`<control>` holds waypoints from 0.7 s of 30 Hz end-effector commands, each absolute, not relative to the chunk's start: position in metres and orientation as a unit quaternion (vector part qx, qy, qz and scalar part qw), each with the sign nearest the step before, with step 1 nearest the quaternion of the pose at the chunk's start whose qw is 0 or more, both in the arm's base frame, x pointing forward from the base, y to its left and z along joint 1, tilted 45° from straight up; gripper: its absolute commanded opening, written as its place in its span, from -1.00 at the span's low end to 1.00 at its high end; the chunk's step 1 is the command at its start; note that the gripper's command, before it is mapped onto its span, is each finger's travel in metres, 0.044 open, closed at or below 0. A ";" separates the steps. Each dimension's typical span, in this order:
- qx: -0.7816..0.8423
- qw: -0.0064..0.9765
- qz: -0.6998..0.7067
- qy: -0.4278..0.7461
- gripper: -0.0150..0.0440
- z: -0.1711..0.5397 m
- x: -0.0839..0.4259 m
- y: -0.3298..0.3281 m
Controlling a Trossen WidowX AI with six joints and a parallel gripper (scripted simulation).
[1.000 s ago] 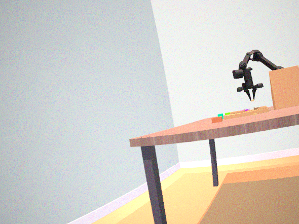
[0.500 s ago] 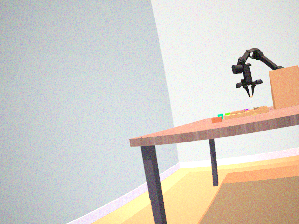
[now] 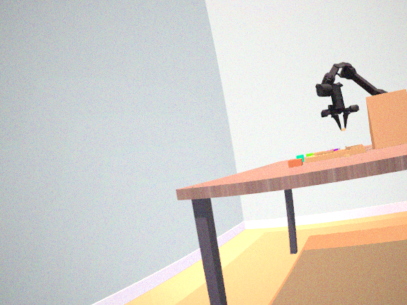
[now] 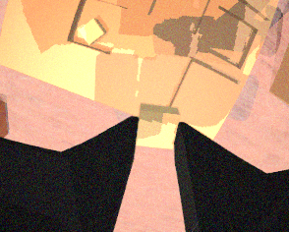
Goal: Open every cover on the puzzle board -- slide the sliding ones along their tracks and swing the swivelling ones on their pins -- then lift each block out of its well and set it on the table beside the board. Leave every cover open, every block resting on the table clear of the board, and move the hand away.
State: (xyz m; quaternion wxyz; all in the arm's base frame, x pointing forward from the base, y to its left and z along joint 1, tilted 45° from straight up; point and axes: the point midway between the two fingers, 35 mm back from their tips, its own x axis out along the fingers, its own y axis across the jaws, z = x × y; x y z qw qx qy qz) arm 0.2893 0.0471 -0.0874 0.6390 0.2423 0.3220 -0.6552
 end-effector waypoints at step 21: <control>0.241 0.635 -0.659 0.323 -0.22 -0.152 0.264 0.114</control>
